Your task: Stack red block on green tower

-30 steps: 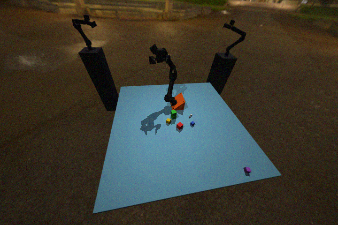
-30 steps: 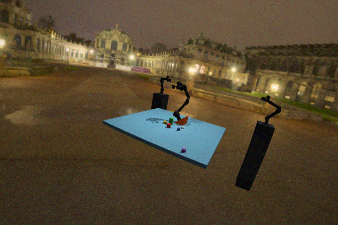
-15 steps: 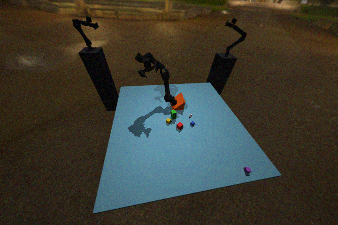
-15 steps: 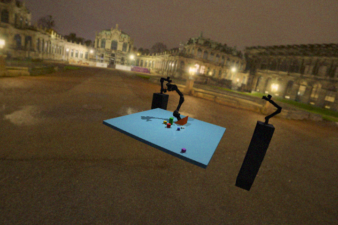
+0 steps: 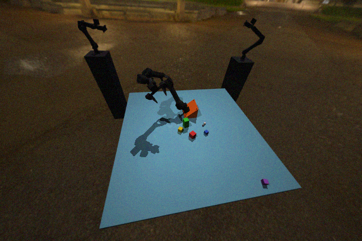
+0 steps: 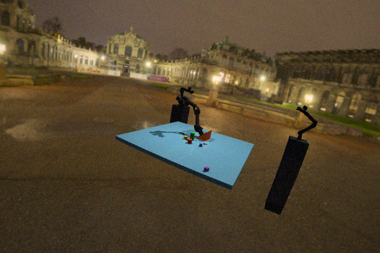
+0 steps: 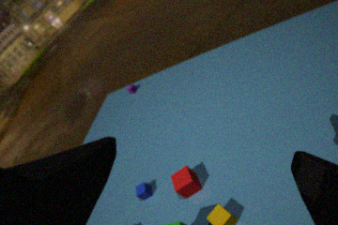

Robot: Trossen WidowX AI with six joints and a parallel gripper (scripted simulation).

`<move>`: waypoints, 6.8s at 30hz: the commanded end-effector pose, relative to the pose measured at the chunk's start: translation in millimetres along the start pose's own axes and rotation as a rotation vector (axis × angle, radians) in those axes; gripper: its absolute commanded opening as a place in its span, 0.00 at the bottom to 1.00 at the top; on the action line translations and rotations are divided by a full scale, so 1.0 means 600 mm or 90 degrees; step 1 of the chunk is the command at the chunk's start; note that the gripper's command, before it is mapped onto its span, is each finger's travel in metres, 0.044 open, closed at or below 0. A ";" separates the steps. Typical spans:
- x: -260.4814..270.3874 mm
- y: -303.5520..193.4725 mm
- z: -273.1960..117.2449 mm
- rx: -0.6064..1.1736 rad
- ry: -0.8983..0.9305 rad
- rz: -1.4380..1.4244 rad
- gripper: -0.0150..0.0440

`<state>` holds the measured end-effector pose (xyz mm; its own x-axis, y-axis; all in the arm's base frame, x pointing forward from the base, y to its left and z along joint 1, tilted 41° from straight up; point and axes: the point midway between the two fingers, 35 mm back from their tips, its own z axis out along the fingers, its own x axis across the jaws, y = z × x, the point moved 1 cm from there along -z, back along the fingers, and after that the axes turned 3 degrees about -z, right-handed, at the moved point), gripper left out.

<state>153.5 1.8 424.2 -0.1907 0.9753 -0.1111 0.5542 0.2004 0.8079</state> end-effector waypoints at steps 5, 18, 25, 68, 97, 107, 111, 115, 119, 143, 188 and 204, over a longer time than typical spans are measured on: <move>-0.018 -0.006 0.132 0.150 0.031 0.014 1.00; 0.017 -0.060 0.318 0.381 0.020 -0.035 1.00; 0.045 -0.112 0.401 0.514 -0.032 -0.117 1.00; 0.080 -0.321 0.582 0.724 -0.201 -0.432 1.00; 0.036 -0.377 0.613 0.724 -0.202 -0.432 1.00; 0.031 -0.384 0.616 0.724 -0.202 -0.432 1.00; 0.031 -0.384 0.616 0.724 -0.202 -0.432 1.00; 0.031 -0.384 0.616 0.724 -0.202 -0.432 1.00; 0.031 -0.384 0.616 0.724 -0.202 -0.432 0.87; 0.072 -0.331 0.587 0.724 -0.201 -0.432 0.25; 0.139 -0.301 0.397 0.726 -0.196 -0.431 0.25; 0.128 -0.341 0.331 0.731 -0.197 -0.434 0.25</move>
<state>190.0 54.1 134.4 -0.5912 0.6025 -0.5362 0.8062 0.4615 -0.3703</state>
